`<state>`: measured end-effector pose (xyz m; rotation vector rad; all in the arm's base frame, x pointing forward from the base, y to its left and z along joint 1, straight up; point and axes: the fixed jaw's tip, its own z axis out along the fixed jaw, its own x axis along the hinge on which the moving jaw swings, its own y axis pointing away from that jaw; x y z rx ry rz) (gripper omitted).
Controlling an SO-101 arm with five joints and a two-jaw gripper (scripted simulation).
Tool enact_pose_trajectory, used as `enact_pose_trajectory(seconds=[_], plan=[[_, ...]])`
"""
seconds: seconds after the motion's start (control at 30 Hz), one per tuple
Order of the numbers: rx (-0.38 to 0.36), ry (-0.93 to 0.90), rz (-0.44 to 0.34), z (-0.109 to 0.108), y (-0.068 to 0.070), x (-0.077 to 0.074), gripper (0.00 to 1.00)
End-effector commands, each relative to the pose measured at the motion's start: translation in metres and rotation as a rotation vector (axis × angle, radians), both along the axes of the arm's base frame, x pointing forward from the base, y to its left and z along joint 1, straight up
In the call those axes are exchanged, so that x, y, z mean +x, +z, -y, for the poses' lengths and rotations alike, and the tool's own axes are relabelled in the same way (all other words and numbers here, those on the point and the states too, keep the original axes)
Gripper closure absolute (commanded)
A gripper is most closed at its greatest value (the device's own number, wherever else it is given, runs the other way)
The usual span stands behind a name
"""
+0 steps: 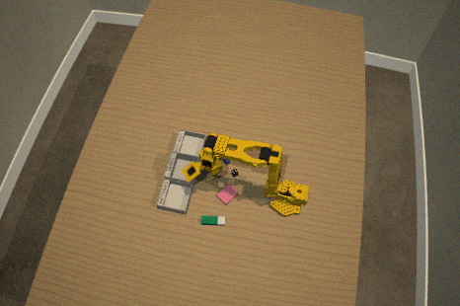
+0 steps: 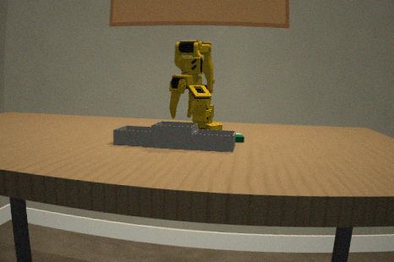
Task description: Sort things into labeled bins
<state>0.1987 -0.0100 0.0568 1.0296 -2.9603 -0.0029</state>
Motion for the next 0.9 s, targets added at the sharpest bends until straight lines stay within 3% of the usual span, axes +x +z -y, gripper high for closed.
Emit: enact_pose_trajectory(seconds=[0.0, 0.4, 0.87], plan=[[-0.002, -0.005, 0.044, 0.002, 0.008, 0.002, 0.78], [-0.002, -0.005, 0.044, 0.003, -0.002, 0.004, 0.78], [-0.002, -0.005, 0.044, 0.003, -0.029, 0.005, 0.78]])
